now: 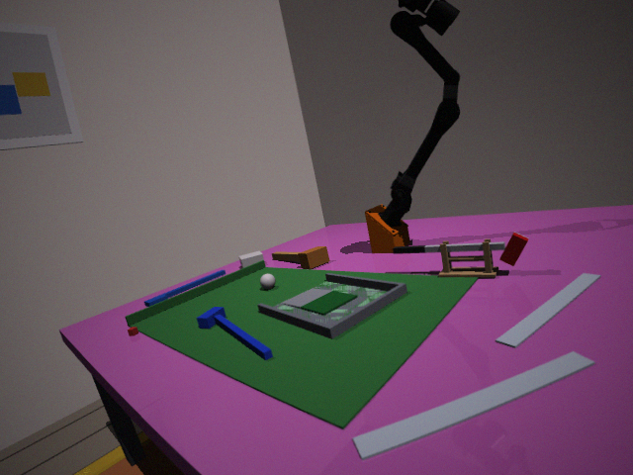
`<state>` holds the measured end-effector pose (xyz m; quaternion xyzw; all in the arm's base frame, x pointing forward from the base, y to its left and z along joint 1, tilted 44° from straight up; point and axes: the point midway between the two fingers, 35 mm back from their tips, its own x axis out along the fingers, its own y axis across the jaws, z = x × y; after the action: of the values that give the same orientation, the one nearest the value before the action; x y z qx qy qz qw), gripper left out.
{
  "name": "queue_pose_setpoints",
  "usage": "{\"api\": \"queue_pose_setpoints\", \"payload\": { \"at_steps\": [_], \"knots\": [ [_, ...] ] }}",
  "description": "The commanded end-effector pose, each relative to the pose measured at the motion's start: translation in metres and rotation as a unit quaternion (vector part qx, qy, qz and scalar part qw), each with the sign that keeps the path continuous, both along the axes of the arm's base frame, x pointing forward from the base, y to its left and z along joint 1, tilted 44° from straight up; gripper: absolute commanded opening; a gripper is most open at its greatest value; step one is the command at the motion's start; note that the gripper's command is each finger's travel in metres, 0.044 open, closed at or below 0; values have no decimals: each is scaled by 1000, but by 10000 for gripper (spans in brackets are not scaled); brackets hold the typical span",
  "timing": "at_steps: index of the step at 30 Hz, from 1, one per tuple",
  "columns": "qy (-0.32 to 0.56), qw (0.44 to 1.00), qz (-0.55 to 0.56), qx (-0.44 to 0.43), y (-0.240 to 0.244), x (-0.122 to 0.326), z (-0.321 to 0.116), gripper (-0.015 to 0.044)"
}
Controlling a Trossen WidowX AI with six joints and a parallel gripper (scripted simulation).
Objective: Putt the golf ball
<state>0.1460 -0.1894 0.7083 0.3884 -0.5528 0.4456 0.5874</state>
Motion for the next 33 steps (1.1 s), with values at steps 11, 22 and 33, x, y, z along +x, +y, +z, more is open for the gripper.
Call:
{"api": "queue_pose_setpoints", "payload": {
  "at_steps": [11, 22, 33],
  "knots": [
    [231, 949, -195, 87, -44, 134, -54, 440],
    [494, 795, -347, -56, -27, 263, -178, 440],
    [600, 635, -357, -329, 44, 321, -317, 440]
  ]
}}
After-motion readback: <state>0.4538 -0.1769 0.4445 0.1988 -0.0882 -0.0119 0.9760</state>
